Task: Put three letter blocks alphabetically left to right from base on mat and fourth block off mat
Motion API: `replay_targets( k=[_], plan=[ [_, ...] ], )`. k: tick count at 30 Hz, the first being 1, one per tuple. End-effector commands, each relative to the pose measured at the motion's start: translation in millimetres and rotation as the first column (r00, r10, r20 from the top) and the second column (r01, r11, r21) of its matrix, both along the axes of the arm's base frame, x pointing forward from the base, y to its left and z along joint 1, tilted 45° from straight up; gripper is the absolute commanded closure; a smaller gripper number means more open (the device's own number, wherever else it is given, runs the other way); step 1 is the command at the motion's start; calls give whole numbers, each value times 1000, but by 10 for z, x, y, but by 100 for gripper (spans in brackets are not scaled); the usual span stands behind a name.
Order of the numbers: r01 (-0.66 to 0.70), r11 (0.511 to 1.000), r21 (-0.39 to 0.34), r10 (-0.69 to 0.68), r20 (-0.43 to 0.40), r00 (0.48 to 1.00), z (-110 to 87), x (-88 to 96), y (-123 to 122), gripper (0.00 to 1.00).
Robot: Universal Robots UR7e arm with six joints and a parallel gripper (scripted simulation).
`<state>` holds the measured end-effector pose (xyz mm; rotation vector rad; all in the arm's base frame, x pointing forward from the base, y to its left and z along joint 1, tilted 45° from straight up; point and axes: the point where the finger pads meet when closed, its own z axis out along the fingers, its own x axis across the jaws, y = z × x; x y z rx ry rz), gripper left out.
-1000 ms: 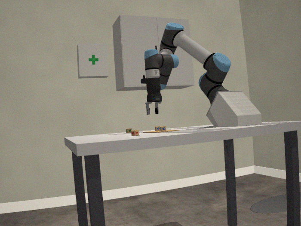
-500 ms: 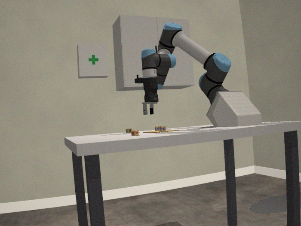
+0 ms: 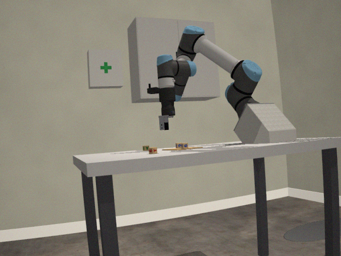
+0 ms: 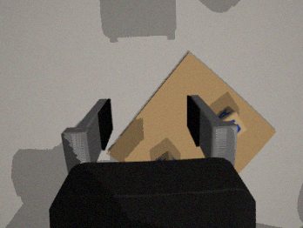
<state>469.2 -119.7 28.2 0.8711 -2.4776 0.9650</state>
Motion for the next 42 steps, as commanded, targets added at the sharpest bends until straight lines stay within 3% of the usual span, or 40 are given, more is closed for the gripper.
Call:
replay_targets(
  k=[1,8,18,23,25,40,42],
  plan=[
    [-99,995,18,100,-94,990,-47,122,42,0],
    [-175,984,38,179,-169,969,-90,213,72,0],
    [-336,936,105,352,-327,877,-194,407,146,0],
    [-399,906,143,422,-389,819,-242,487,181,0],
    [-399,906,143,422,-389,819,-242,487,181,0],
    [-563,772,293,618,-549,562,-407,722,305,0],
    [-563,772,293,618,-549,562,-407,722,305,0]
  ],
)
